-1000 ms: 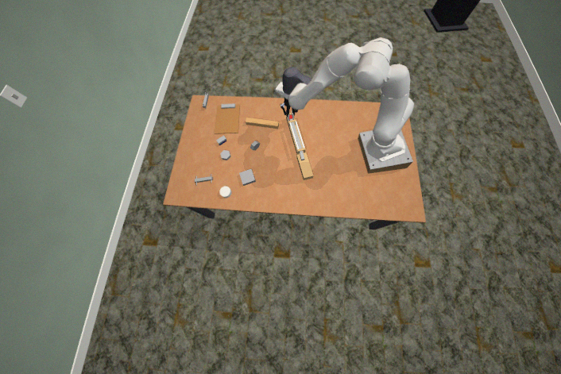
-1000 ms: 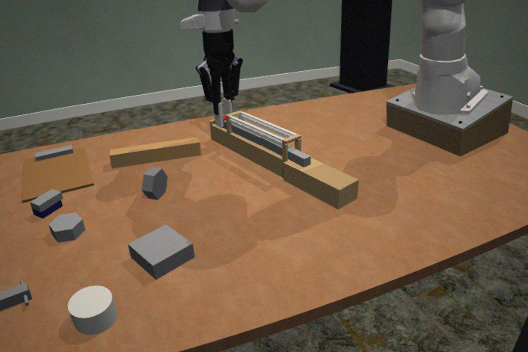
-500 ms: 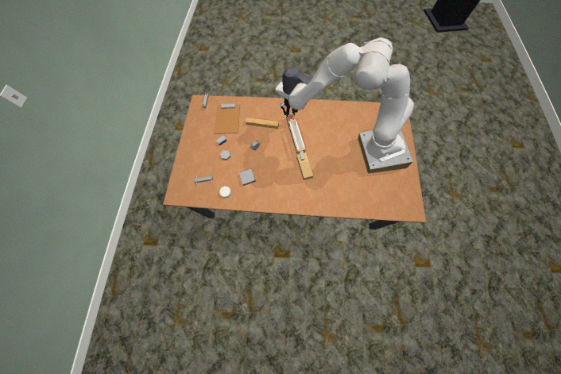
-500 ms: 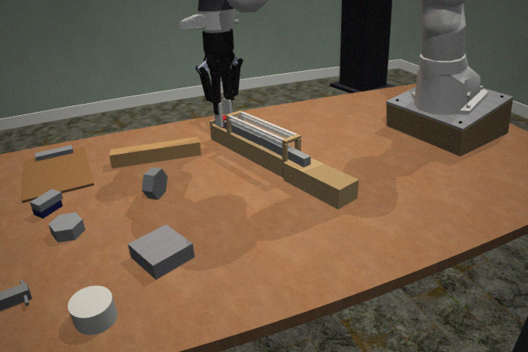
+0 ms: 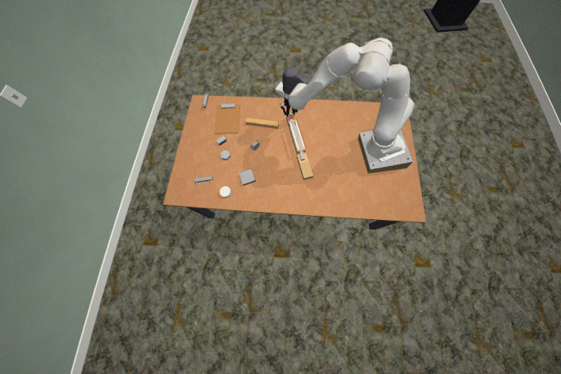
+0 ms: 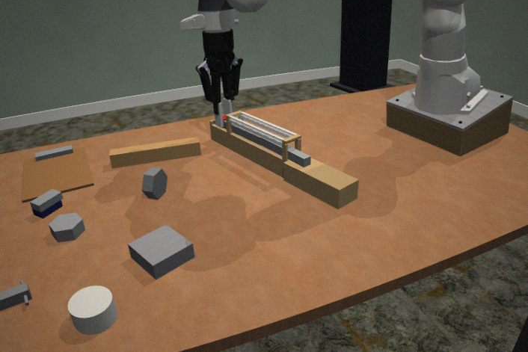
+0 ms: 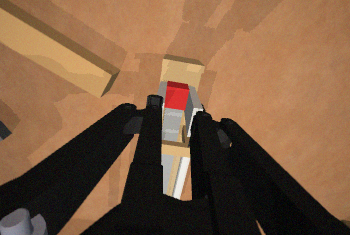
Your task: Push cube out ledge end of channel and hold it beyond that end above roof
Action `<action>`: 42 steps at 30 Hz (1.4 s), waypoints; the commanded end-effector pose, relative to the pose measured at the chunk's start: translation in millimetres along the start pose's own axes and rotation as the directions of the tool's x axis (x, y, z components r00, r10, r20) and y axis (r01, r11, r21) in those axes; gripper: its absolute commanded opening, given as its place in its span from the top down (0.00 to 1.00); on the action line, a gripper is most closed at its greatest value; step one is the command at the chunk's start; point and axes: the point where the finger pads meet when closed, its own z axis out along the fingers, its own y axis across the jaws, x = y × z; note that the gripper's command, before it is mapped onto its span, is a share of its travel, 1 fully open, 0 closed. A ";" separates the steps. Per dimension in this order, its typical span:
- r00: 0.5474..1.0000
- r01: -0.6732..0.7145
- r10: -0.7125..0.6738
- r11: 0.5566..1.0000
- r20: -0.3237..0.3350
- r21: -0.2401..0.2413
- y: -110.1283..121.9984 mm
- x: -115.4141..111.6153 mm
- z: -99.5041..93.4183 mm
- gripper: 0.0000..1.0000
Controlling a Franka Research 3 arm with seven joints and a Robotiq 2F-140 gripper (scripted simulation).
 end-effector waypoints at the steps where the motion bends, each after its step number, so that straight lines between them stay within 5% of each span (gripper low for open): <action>1: 1.000 -0.002 0.002 1.000 -0.003 0.000 -0.4 1.0 -0.4 1.00; 10: 1.000 -0.002 0.002 1.000 -0.003 0.000 -0.4 0.9 -28.6 1.00; 19: 1.000 -0.002 0.002 1.000 -0.003 0.000 -0.4 0.8 -78.8 1.00; 42: 1.000 -0.002 0.002 1.000 -0.003 0.000 -0.4 0.8 -80.8 1.00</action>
